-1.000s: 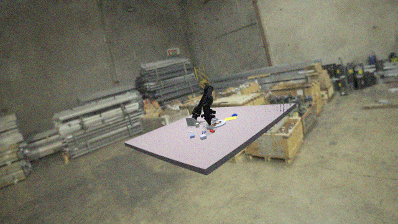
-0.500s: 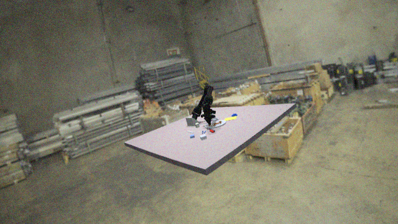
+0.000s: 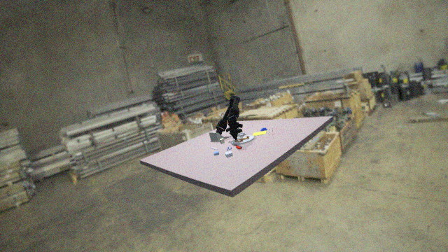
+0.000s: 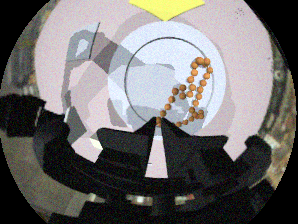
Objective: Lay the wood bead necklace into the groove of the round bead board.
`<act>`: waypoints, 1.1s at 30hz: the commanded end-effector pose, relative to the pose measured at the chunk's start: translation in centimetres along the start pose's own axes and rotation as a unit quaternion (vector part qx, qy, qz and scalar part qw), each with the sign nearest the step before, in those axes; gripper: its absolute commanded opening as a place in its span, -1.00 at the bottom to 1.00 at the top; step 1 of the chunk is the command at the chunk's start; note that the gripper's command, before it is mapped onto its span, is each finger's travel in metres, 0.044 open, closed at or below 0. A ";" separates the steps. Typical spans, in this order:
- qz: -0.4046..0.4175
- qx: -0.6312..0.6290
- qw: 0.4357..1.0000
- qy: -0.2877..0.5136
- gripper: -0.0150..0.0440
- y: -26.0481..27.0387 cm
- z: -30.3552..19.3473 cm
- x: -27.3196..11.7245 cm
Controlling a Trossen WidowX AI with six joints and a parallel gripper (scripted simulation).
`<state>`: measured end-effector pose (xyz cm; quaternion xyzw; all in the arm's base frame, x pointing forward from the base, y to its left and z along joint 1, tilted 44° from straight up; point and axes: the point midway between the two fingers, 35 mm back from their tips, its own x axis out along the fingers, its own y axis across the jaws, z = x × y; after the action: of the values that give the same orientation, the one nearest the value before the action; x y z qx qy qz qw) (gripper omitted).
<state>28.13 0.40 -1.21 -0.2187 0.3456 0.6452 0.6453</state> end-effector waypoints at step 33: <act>-0.001 -0.001 1.000 -0.001 -0.49 1.6 -0.6 0.5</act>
<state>26.60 0.06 -1.58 -0.2229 0.3443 0.6408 0.6489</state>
